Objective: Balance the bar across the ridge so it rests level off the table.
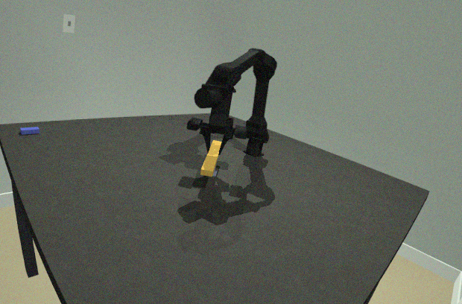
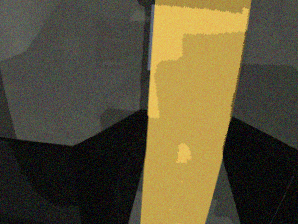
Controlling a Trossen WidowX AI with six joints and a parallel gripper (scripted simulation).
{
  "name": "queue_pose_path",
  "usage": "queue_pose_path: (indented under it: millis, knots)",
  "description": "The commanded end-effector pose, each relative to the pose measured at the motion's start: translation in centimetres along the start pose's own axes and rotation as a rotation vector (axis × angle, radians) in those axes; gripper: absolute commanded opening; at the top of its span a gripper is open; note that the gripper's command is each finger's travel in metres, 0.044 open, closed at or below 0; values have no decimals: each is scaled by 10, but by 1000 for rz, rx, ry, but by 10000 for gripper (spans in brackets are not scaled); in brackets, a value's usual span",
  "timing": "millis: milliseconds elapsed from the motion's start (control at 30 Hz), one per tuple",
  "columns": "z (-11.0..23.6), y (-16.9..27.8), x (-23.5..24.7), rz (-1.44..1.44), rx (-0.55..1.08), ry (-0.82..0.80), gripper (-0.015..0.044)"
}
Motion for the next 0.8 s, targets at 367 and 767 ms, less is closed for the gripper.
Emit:
queue_pose_path:
  millis: [367, 767]
  knots:
    - [-1, 0, 0, -4, -2, 2, 0]
    - [-2, 0, 0, -4, -2, 2, 0]
Point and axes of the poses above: the point midway between the two fingers, 35 mm back from their tips, its own z axis back along the fingers, its own x axis across the jaws, y = z × x, the point moved 10 cm from there along z, back along the fingers, and after that the axes turned 3 degrees about z, right-handed, at the moved point
